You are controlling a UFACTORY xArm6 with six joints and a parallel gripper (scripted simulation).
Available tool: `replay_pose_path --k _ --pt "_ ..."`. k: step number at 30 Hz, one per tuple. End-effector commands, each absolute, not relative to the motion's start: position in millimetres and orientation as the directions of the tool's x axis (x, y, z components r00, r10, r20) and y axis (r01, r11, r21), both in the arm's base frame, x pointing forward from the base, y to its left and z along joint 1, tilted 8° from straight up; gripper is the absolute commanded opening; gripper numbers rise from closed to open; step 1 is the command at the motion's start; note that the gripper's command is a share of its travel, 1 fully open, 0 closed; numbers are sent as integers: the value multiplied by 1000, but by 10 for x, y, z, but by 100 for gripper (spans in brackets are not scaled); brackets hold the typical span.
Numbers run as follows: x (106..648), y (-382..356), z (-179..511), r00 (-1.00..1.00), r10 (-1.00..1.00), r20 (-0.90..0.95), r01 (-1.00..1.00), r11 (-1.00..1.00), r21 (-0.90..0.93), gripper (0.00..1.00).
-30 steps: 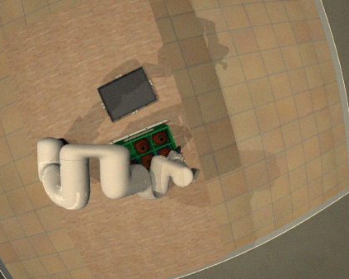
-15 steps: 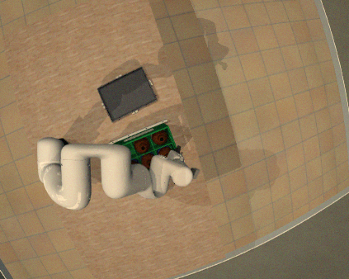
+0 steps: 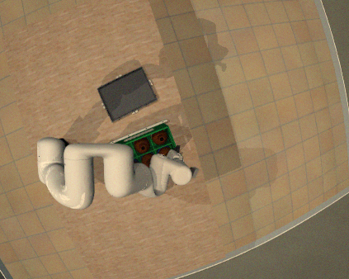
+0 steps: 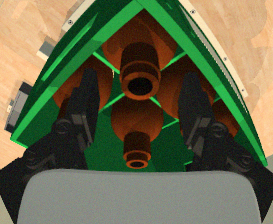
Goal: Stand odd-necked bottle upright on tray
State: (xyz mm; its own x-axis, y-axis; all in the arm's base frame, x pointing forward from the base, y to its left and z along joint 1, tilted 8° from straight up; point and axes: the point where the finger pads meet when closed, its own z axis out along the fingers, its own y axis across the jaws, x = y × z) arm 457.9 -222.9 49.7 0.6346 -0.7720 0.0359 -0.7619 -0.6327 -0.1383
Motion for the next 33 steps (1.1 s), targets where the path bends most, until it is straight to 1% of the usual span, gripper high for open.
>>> replay_pose_path --k 1,33 --pt "4601 -2233 444 634 -772 40 -762 -633 -140 65" --pt "4619 -2225 310 634 -772 40 -762 -633 -140 65"
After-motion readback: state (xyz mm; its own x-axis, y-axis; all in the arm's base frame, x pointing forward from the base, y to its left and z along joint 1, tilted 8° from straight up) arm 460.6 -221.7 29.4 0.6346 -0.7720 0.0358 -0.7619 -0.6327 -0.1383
